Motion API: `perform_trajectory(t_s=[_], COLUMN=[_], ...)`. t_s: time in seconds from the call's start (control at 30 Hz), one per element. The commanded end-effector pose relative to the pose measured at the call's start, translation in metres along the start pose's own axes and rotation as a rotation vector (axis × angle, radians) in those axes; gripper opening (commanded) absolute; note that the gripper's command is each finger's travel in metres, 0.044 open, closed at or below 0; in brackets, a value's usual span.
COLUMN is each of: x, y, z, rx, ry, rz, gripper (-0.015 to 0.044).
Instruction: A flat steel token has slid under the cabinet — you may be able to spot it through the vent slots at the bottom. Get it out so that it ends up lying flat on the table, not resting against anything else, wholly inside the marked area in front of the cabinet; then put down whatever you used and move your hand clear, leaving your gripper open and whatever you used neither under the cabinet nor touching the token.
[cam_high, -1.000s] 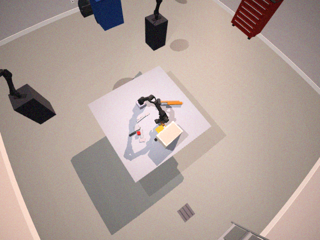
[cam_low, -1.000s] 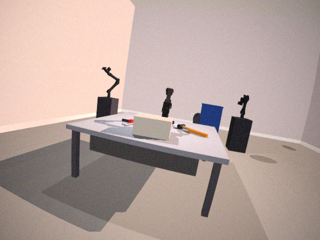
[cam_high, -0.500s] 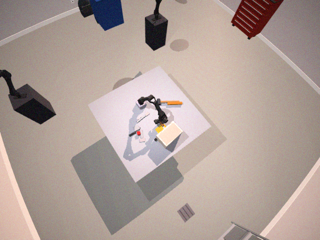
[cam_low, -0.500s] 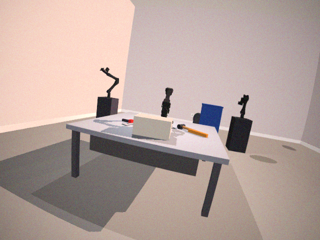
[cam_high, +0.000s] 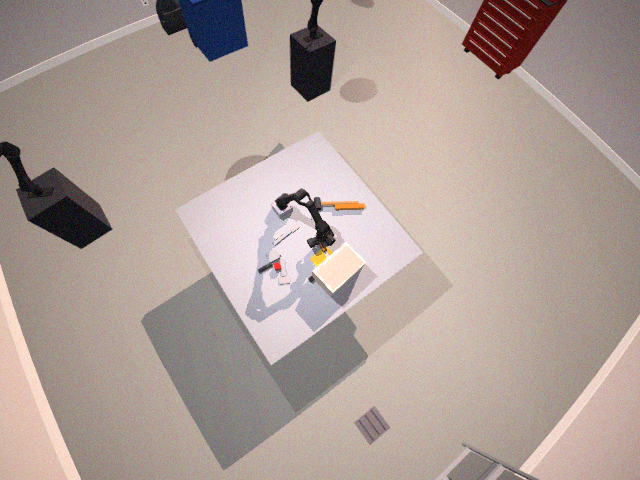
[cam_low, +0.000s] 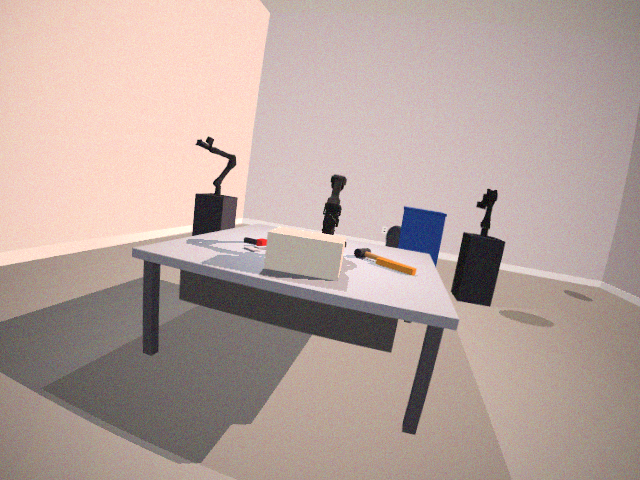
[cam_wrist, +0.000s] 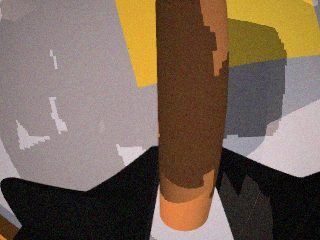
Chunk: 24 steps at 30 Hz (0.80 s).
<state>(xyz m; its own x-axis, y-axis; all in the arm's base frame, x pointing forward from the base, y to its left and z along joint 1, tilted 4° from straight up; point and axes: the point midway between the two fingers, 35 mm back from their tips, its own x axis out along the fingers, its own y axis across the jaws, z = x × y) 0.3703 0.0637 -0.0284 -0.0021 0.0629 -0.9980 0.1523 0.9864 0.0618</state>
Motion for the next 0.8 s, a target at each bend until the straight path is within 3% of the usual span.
perform_trajectory(t_s=[0.0, 0.77], x=[0.001, 0.001], y=[0.0, 0.0], z=[-0.006, -0.029], rx=[0.004, 0.004], ry=[0.002, 0.004], rz=[-0.004, -0.004], gripper=[0.0, 0.0])
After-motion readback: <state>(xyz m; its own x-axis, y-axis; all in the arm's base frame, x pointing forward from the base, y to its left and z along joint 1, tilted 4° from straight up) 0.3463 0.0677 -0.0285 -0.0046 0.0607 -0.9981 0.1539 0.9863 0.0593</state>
